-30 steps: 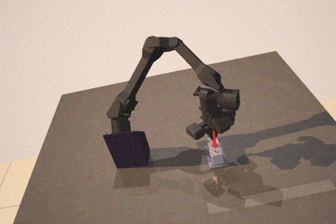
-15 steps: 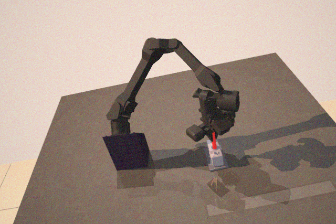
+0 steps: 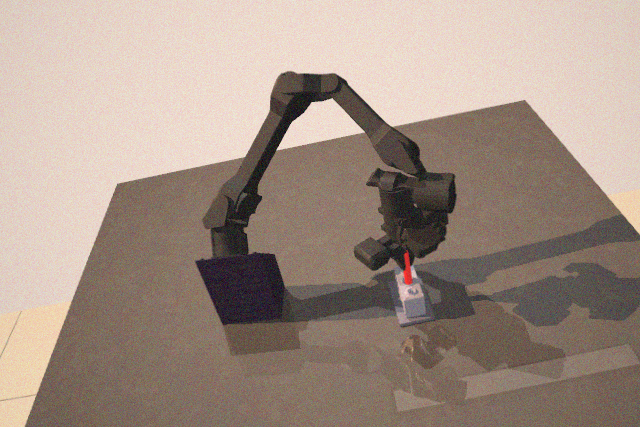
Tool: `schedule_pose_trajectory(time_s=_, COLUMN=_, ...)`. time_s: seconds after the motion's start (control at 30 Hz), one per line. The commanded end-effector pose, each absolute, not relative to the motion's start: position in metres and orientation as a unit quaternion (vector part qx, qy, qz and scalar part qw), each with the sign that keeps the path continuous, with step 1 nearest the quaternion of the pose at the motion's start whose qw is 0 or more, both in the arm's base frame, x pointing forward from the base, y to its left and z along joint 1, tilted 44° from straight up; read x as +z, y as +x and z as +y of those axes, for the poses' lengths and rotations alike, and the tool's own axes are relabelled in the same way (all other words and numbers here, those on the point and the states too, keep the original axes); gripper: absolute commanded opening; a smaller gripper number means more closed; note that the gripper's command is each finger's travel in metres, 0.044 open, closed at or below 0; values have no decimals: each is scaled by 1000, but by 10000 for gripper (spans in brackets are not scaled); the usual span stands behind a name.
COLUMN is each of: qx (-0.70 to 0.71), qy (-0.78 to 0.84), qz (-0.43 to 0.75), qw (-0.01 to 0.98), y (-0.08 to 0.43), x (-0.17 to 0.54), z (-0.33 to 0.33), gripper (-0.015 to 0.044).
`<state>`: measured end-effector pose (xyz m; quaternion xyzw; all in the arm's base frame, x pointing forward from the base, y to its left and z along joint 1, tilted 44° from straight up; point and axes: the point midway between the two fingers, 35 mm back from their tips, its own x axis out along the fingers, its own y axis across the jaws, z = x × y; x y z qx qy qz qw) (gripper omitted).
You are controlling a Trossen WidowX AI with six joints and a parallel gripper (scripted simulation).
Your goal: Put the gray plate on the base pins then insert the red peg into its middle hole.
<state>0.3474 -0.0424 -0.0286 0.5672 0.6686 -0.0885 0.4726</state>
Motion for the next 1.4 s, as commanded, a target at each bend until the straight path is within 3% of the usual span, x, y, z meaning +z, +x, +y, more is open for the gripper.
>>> schedule_pose_trajectory(time_s=0.0, qx=-89, qy=568, qz=669, qw=471, y=346, x=-29, z=-41, gripper=0)
schedule_pose_trajectory(time_s=0.53, qx=-88, qy=567, qz=669, qw=473, y=347, x=-29, z=-42, gripper=0)
schedule_pose_trajectory(time_s=0.73, qx=-88, qy=567, qz=669, qw=473, y=347, x=-29, z=-42, gripper=150)
schedule_pose_trajectory(time_s=1.37, qx=-90, qy=570, qz=670, qw=467, y=344, x=-25, z=-46, gripper=150)
